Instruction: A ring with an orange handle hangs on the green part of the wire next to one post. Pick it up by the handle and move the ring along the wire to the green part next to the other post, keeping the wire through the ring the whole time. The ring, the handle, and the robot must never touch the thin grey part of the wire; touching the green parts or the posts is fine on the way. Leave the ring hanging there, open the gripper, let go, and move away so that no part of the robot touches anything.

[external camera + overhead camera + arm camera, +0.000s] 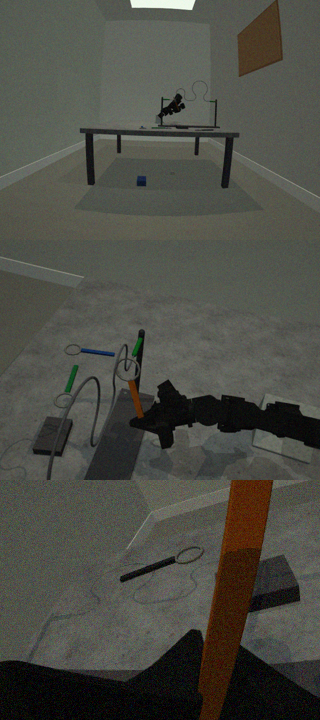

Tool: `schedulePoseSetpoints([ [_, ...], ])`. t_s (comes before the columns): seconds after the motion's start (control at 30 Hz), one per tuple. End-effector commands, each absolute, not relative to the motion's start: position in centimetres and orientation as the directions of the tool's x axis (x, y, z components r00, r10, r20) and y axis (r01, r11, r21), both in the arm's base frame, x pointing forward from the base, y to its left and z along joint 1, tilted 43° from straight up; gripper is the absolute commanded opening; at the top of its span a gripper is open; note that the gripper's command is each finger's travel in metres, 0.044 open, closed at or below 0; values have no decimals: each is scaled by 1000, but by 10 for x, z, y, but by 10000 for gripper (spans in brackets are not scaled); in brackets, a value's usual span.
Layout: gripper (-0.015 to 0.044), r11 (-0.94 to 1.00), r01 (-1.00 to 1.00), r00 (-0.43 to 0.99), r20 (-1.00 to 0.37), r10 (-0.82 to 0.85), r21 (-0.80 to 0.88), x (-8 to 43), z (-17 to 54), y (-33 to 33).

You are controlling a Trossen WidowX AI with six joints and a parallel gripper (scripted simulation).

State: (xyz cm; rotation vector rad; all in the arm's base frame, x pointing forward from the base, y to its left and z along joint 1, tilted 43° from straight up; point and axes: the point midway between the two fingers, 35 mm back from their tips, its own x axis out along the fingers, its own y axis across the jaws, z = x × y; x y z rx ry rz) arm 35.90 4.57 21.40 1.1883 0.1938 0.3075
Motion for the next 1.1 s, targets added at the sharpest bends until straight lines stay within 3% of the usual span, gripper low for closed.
schedulePoseSetpoints([
  [0.0, -150, 411, -125, 943, -21, 332, 903, 359, 202, 40],
  [0.53, -150, 639, -95, 946, -131, 297, 763, 358, 162, 11],
  [1.07, -150, 693, -87, 946, -159, 282, 715, 357, 145, -7],
])
